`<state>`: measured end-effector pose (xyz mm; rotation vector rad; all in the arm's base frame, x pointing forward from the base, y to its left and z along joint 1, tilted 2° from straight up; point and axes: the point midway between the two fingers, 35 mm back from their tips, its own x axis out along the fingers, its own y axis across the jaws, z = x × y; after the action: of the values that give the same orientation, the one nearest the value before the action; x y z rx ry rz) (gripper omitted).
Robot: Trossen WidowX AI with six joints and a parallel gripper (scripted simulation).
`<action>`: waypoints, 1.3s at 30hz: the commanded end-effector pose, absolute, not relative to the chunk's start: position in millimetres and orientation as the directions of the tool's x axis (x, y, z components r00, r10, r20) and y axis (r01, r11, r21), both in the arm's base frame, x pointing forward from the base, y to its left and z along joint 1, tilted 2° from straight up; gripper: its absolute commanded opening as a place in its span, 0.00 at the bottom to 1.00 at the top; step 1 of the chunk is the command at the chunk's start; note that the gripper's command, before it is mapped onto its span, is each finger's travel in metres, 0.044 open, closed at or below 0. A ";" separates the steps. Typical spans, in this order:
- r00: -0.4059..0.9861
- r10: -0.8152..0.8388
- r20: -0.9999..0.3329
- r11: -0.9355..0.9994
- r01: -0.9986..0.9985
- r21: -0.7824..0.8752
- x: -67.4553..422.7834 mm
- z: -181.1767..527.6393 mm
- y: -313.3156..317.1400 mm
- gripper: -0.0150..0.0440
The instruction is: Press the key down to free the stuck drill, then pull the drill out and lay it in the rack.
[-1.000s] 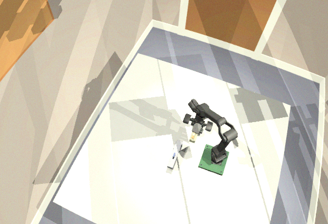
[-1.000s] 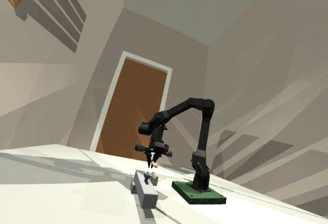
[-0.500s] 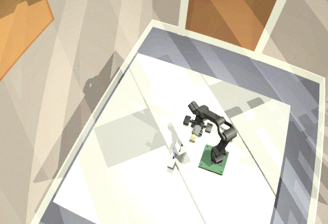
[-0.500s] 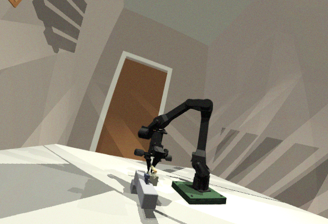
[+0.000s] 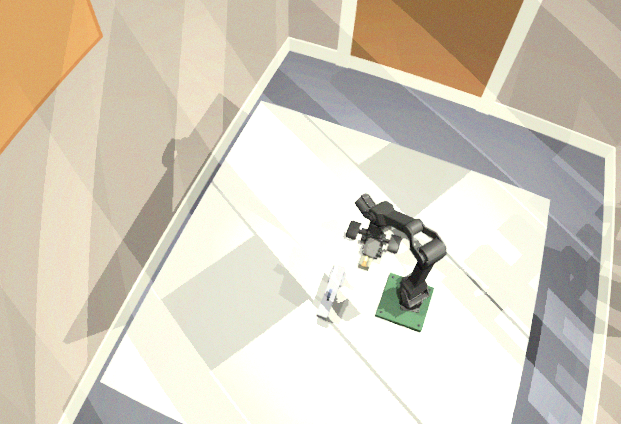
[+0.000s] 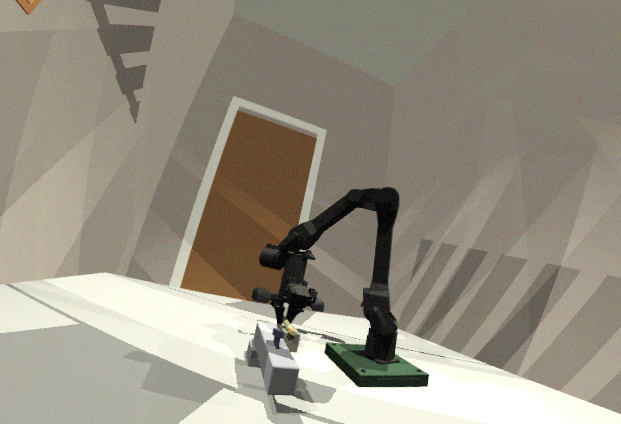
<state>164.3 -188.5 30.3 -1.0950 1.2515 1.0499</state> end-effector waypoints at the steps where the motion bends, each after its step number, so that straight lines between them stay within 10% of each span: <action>1: 0.042 0.003 -0.999 0.175 -0.984 -0.041 163.9 25.2 -187.8 0.25; 39: 0.042 0.004 -0.999 0.175 -0.984 -0.041 164.4 13.1 -184.3 0.25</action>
<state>162.9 -187.9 19.2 -1.1030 1.2603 1.0440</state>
